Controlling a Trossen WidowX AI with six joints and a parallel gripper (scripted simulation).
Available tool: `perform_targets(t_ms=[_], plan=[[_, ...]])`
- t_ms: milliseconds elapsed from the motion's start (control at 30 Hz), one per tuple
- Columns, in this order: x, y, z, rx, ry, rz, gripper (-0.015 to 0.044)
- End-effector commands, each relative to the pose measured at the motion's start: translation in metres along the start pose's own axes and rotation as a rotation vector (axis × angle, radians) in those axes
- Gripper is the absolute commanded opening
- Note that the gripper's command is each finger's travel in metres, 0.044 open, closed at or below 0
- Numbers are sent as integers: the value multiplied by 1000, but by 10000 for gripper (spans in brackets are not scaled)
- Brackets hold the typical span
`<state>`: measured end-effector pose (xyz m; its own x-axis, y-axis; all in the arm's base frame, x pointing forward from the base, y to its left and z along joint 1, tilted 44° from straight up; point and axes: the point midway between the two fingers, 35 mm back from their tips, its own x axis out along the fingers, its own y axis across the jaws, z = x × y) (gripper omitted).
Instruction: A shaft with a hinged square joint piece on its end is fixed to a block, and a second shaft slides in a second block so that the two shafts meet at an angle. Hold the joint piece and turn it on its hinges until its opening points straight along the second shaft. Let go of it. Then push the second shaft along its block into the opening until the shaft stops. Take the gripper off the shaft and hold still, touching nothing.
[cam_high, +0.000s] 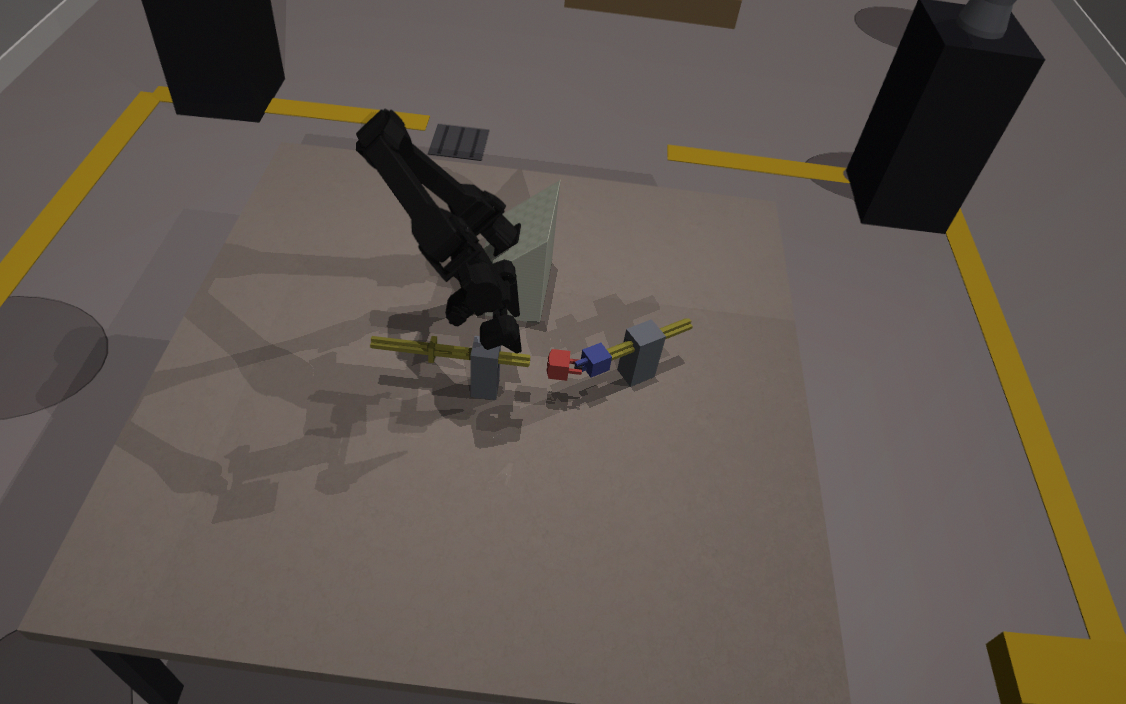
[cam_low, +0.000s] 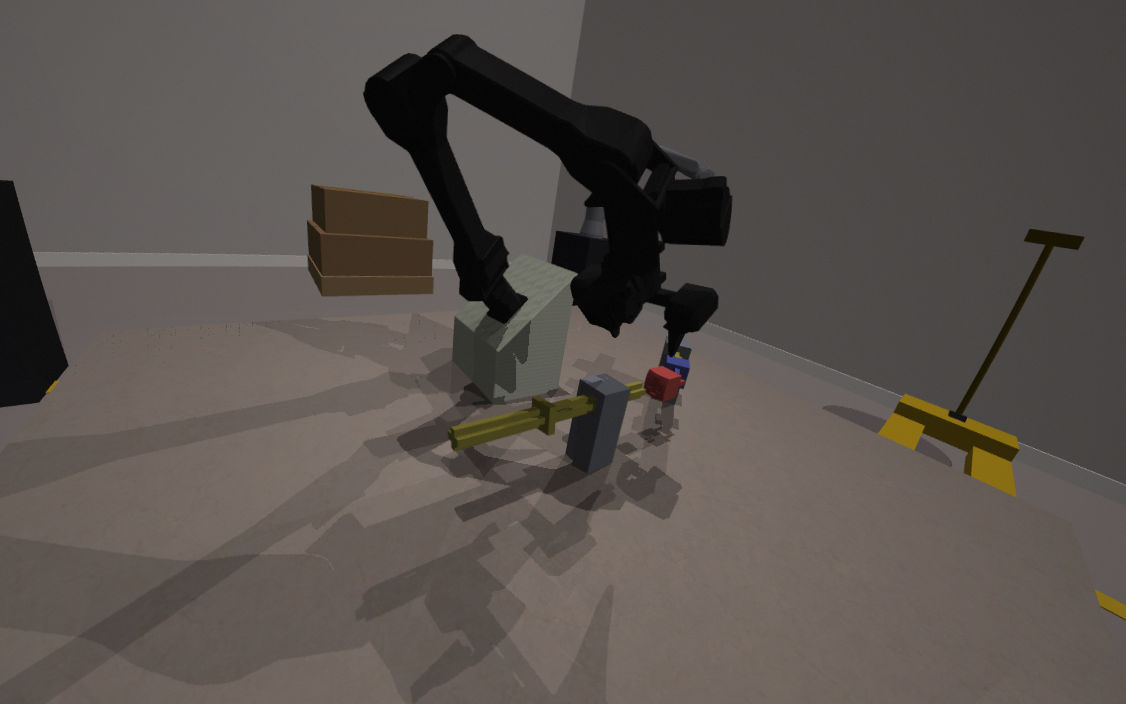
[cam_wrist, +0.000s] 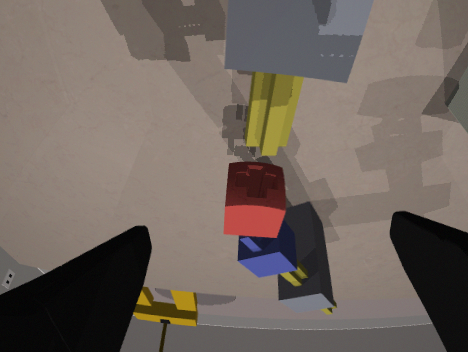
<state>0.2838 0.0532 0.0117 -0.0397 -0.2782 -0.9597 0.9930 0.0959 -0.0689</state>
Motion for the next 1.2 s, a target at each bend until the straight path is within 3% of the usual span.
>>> perform_targets(t_ms=[0,433,1167], plan=[[1,-4,7,135,41,22,440],[0,-4,11,136,40,28,440],[-41,-2,101,-545,-196,-18,440]])
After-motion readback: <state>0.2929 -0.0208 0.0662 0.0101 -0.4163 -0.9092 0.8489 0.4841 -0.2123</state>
